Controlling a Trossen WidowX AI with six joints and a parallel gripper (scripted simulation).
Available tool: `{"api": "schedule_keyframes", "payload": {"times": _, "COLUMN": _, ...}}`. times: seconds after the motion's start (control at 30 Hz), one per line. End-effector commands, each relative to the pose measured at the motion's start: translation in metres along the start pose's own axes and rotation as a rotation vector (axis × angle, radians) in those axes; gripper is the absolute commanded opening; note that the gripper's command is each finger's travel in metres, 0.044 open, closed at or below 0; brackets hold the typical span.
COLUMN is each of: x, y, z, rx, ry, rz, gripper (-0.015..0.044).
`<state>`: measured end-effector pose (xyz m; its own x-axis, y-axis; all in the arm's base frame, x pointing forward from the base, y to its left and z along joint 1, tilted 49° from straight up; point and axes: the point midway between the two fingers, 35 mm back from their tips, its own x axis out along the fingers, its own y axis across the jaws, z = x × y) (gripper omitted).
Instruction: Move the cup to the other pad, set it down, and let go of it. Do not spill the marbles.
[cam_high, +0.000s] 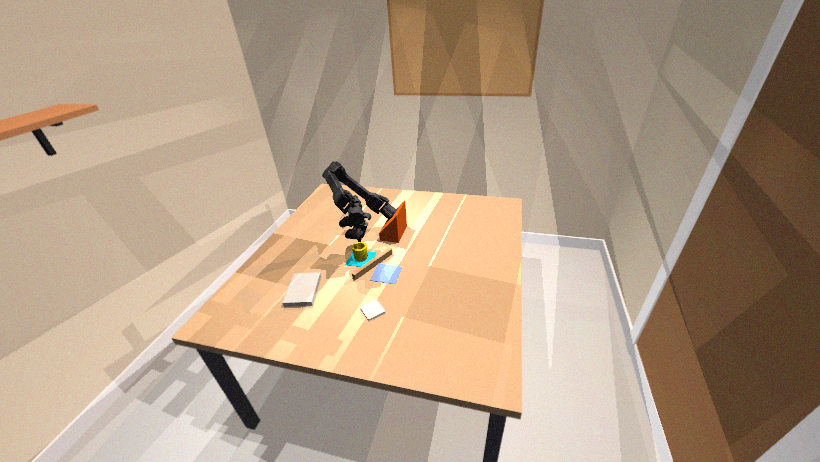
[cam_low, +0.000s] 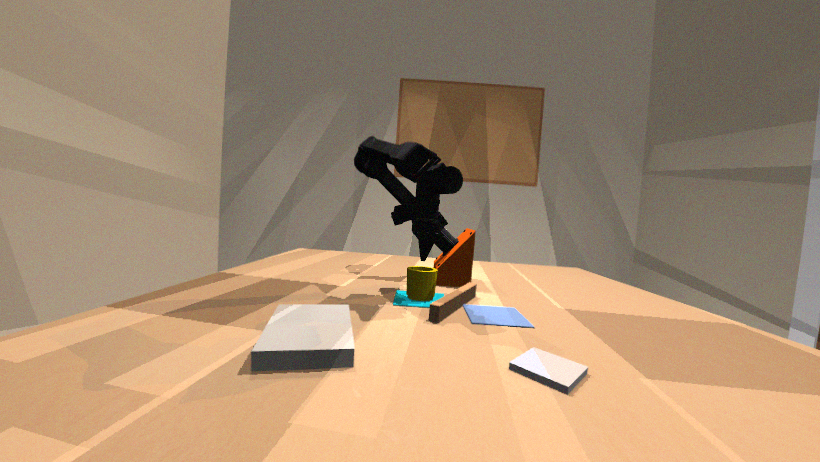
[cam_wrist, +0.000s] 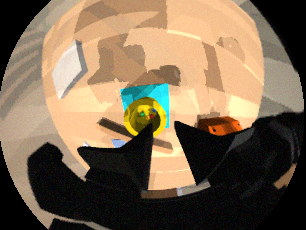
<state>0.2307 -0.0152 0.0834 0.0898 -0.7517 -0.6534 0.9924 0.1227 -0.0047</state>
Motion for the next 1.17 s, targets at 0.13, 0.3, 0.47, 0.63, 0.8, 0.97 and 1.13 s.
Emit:
{"api": "schedule_keyframes", "payload": {"times": 0.13, "x": 0.000, "y": 0.000, "z": 0.000, "rx": 0.000, "ry": 0.000, "rz": 0.000, "gripper": 0.0278}}
{"api": "schedule_keyframes", "payload": {"times": 0.3, "x": -0.002, "y": 0.000, "z": 0.000, "rx": 0.000, "ry": 0.001, "rz": 0.000, "gripper": 0.0409}}
{"api": "schedule_keyframes", "payload": {"times": 0.47, "x": -0.016, "y": 0.001, "z": -0.001, "rx": 0.000, "ry": 0.005, "rz": 0.001, "gripper": 0.0440}}
{"api": "schedule_keyframes", "payload": {"times": 0.63, "x": -0.034, "y": 0.002, "z": -0.001, "rx": 0.001, "ry": 0.008, "rz": 0.002, "gripper": 0.0440}}
{"api": "schedule_keyframes", "payload": {"times": 0.8, "x": -0.052, "y": 0.002, "z": 0.000, "rx": 0.002, "ry": 0.008, "rz": 0.002, "gripper": 0.0440}}
{"api": "schedule_keyframes", "payload": {"times": 0.97, "x": -0.064, "y": 0.002, "z": 0.001, "rx": 0.003, "ry": 0.006, "rz": 0.001, "gripper": 0.0440}}
{"api": "schedule_keyframes", "payload": {"times": 1.13, "x": -0.060, "y": 0.002, "z": 0.001, "rx": -0.001, "ry": 0.002, "rz": 0.003, "gripper": 0.0440}}
